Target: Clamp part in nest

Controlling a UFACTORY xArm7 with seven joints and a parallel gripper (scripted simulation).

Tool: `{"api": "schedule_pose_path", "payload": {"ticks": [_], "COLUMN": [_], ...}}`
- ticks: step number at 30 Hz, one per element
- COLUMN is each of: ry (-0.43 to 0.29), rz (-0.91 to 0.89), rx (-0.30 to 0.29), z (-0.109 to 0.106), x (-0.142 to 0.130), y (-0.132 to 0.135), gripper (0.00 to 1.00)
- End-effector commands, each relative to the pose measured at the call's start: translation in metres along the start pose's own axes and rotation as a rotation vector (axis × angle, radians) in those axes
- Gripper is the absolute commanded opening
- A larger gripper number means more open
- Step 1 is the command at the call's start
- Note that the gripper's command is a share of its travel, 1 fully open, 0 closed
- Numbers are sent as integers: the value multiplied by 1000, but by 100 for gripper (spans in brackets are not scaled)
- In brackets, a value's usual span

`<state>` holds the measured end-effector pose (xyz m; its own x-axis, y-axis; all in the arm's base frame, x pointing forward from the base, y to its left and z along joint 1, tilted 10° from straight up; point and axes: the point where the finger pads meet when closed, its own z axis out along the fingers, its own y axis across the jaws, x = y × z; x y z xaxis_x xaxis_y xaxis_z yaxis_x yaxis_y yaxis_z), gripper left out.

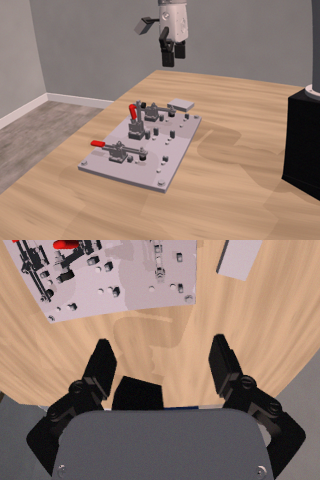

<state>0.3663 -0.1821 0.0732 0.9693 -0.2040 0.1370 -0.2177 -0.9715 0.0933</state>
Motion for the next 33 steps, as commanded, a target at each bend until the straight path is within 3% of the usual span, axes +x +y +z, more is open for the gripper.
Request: {"api": "schedule_pose_path", "payload": {"ticks": [1,33], "ry": [7,15], "rz": [-14,-48], "rx": [0,1], "z": [-1,-1], "x": [1,-1], "y": [0,-2], "gripper": [100,100]}}
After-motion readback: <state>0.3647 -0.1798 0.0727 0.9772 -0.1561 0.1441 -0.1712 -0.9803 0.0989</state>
